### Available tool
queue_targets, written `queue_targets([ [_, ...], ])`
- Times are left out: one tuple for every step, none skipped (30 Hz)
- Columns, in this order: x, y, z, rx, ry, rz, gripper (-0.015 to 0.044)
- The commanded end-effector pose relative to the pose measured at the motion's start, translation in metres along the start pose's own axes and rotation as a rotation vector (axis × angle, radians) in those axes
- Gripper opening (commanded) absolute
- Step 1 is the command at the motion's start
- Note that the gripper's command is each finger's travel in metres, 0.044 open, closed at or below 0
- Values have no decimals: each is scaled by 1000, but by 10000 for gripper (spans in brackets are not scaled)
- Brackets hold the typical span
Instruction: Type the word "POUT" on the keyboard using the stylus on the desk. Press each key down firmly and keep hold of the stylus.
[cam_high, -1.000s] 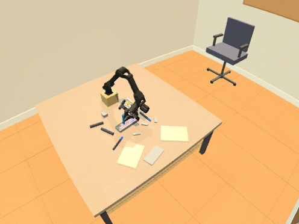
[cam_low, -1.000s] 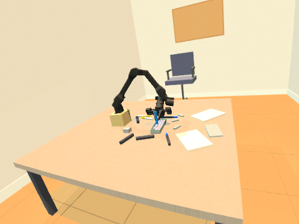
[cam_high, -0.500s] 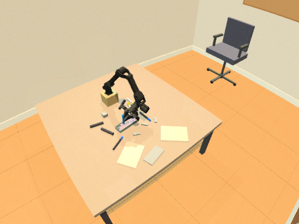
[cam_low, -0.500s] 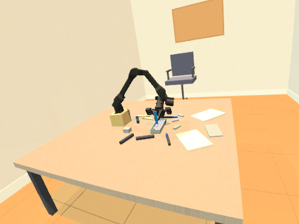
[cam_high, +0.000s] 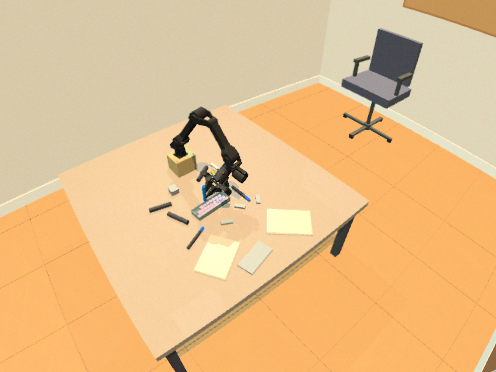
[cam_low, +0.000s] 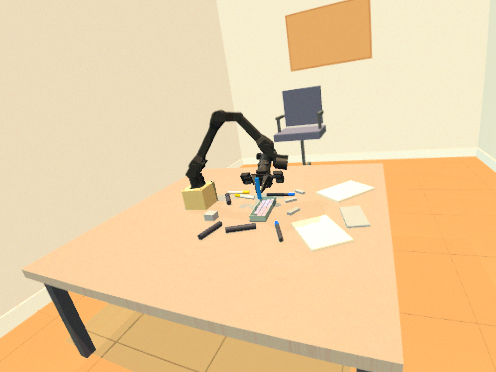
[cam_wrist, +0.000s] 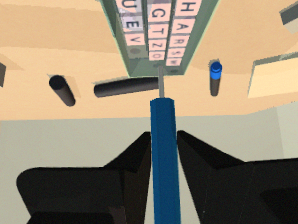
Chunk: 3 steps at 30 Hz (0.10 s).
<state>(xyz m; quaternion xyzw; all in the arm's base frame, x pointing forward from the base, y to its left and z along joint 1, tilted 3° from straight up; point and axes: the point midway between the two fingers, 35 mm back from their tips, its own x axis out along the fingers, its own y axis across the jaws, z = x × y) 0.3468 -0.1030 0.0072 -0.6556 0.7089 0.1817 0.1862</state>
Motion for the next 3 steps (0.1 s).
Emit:
queue_targets([
  [0, 0, 0, 1, 0, -1, 81],
  [0, 0, 0, 1, 0, -1, 81],
  [0, 0, 0, 1, 0, -1, 81],
])
